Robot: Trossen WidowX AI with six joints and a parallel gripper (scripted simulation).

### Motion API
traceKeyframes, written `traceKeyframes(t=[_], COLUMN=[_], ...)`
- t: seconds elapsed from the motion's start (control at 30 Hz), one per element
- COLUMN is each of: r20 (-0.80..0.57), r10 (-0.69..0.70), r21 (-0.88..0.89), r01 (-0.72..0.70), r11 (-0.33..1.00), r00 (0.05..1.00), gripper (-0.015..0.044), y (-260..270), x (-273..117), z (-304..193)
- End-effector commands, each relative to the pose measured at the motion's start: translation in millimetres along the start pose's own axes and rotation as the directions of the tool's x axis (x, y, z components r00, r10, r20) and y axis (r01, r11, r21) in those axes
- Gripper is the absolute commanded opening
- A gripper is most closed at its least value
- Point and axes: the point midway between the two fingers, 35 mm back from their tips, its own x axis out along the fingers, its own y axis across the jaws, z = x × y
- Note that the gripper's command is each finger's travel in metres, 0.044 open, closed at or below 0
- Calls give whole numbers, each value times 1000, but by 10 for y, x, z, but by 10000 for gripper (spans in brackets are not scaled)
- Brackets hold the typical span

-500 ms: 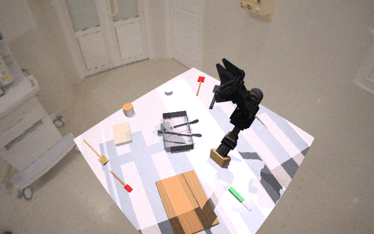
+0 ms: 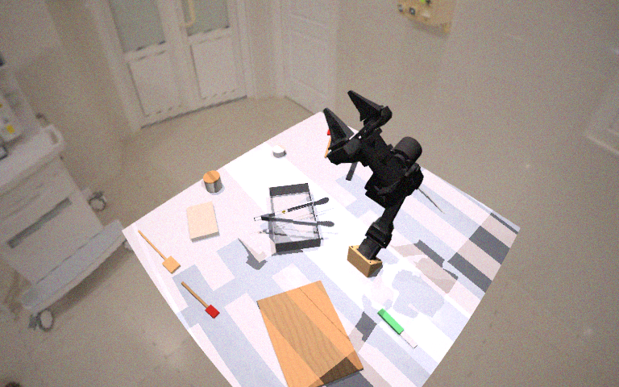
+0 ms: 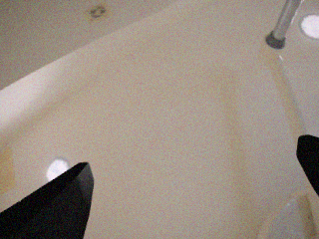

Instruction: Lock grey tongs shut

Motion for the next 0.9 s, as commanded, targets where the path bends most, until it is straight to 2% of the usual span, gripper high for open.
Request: traceKeyframes(t=[0.0, 0.1, 0.17, 0.3, 0.4, 0.6, 0.87], r20=[43, 87, 130, 244, 328, 502, 738], r10=[-36, -75, -108, -175, -211, -260, -280], r21=[-249, -430, -572, -790, -863, -863, -638], r01=[46, 105, 164, 300, 383, 498, 502], r11=[967, 897, 803, 535, 329, -87, -584], r00=[998, 993, 986, 954, 921, 825, 613], gripper=[440, 440, 440, 440, 440, 440, 440], y=[-154, -292, -396, -567, -637, -665, -520], x=[212, 386, 516, 744, 848, 944, 806], z=[342, 620, 870, 1458, 1867, 2698, 3838])
